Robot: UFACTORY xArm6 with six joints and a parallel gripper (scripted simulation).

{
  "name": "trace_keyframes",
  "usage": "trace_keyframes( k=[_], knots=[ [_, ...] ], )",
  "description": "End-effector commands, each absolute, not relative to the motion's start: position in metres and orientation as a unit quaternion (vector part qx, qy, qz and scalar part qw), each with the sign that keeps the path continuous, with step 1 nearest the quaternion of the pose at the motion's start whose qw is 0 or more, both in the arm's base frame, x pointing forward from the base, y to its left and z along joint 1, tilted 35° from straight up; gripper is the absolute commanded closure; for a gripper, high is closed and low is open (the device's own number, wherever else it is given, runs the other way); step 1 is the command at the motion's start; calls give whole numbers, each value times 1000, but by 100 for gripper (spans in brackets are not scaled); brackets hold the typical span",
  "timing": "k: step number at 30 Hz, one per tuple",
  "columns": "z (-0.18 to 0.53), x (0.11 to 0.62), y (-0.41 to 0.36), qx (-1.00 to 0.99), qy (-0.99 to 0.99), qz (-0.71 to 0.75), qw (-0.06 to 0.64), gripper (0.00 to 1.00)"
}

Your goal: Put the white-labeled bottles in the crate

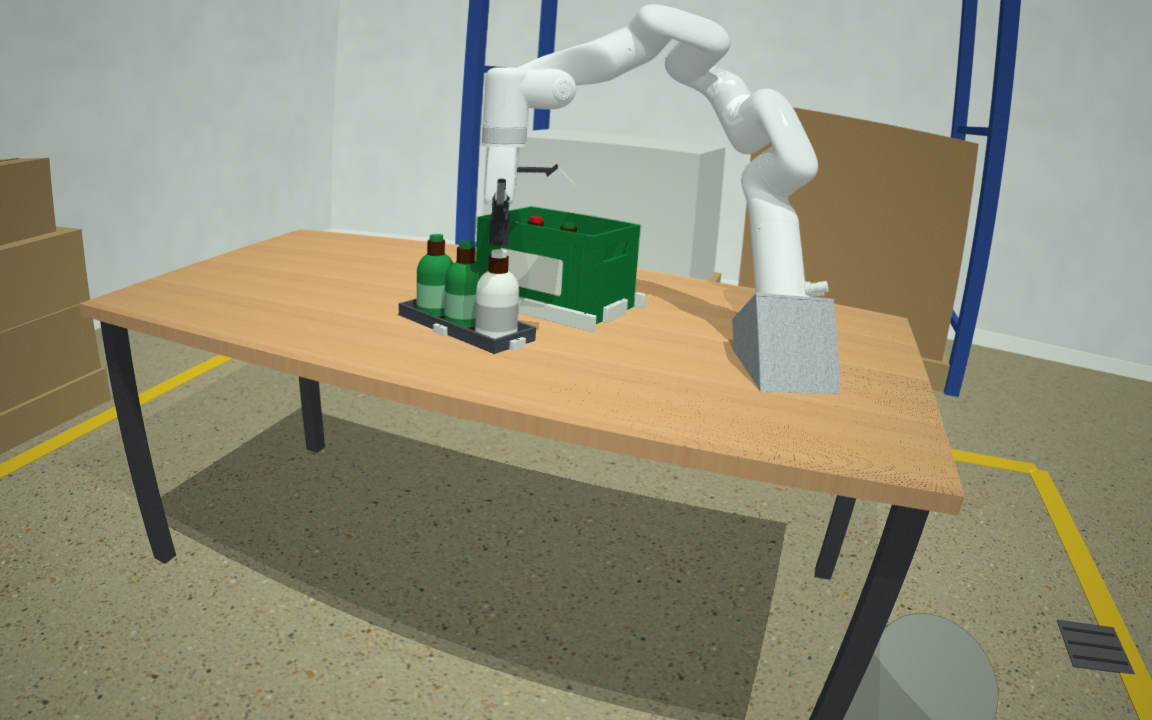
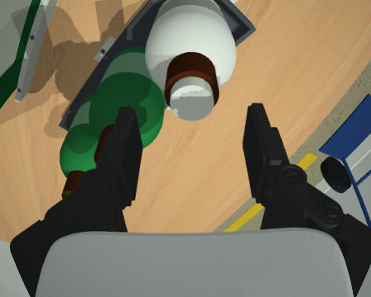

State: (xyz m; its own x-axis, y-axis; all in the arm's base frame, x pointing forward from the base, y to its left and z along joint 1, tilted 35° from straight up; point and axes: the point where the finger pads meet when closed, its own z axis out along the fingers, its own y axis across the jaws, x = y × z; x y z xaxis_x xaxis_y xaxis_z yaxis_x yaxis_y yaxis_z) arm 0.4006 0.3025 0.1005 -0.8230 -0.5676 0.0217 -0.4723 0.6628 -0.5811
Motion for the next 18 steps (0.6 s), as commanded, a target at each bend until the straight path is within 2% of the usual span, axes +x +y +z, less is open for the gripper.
trace_keyframes(
  k=[1, 18],
  knots=[
    [102, 401, 304, -286, 908, -293, 83, 35],
    [94, 404, 300, -286, 908, -293, 83, 35]
  ],
)
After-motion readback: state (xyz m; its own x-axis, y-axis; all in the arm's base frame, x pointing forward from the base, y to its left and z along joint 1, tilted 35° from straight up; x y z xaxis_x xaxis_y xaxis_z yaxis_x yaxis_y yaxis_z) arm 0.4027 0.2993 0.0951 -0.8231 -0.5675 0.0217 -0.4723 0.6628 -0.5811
